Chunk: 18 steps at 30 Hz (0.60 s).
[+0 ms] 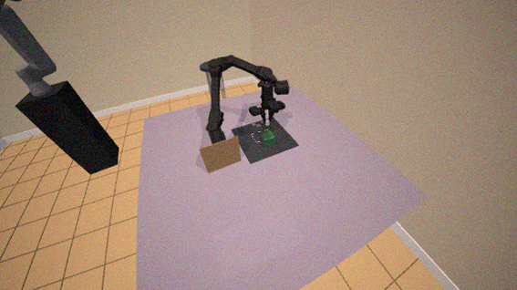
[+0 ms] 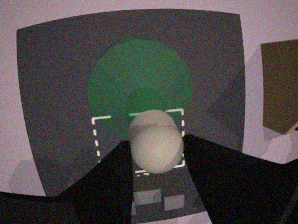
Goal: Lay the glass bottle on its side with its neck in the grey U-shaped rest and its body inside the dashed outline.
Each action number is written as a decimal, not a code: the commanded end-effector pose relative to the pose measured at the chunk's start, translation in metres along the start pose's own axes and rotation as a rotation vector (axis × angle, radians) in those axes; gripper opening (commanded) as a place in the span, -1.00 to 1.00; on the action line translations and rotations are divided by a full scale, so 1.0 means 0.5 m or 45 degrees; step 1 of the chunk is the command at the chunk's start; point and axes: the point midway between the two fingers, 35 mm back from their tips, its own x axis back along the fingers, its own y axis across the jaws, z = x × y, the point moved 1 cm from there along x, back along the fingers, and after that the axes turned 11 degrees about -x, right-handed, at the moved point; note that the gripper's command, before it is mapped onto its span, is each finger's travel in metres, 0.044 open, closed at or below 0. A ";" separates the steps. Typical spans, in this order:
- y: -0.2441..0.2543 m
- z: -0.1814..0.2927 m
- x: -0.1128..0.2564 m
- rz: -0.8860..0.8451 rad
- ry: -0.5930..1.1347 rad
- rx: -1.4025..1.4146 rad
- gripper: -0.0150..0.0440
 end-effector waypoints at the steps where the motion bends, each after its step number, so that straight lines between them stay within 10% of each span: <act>1: -0.004 0.019 0.003 0.000 0.012 0.002 -0.11; 18: -0.008 0.044 0.006 -0.002 -0.038 -0.008 -0.11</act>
